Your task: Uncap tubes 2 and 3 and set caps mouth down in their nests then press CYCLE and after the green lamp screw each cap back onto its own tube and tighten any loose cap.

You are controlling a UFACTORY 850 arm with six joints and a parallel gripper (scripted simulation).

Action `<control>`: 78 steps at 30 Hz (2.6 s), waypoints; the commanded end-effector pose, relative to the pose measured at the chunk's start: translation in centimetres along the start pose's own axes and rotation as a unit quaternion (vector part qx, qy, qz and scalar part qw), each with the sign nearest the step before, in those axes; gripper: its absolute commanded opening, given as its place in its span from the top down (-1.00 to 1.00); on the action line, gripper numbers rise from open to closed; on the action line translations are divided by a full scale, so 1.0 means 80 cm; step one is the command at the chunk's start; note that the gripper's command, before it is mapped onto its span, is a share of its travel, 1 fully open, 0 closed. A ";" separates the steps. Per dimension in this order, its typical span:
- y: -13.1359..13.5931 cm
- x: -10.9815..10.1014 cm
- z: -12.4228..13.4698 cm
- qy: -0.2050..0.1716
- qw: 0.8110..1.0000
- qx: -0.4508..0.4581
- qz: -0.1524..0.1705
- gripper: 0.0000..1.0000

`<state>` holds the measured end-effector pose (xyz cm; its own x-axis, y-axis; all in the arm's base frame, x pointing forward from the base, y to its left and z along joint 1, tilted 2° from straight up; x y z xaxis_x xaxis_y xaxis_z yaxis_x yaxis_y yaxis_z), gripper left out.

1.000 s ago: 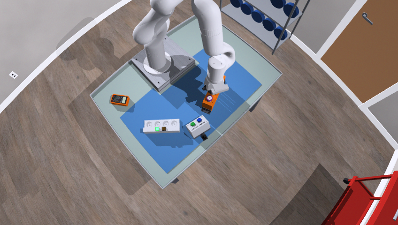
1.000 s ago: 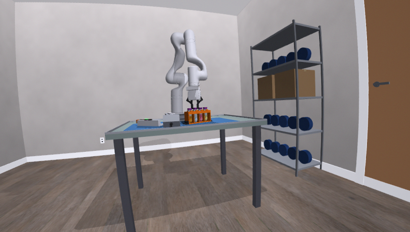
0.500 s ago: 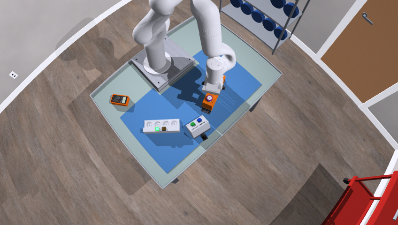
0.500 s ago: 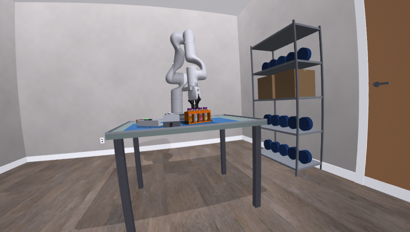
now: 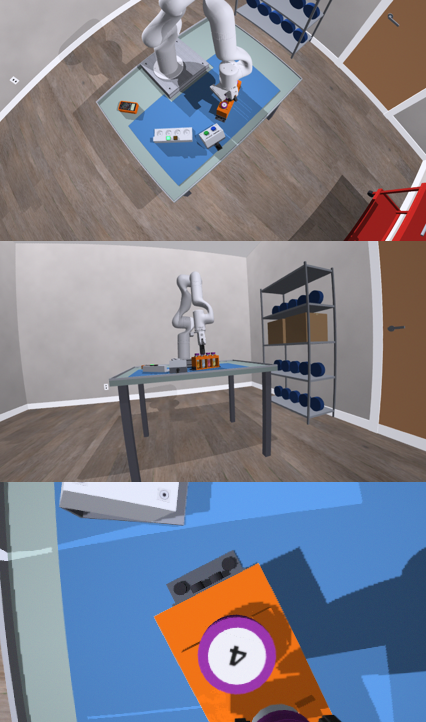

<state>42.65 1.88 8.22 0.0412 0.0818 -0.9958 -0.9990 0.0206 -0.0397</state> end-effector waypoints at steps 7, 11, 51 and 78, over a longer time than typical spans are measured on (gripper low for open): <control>-0.002 -0.001 0.001 0.025 0.986 0.163 0.010 1.00; -0.002 -0.001 0.001 0.025 0.986 0.163 0.010 1.00; -0.002 -0.001 0.001 0.018 0.959 -0.281 0.020 0.08; -0.002 -0.001 0.001 0.020 0.985 -0.171 0.017 1.00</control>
<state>42.71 1.93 8.25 0.0140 0.0472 -0.9988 -0.9451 -0.3254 -0.0287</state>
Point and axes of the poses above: the point where the finger pads meet when closed, its own x axis out along the fingers, its own y axis across the jaws, z = x × y, the point moved 1 cm from there along -x, back along the fingers, and after that the axes turned 13 degrees about -x, right-handed, at the moved point
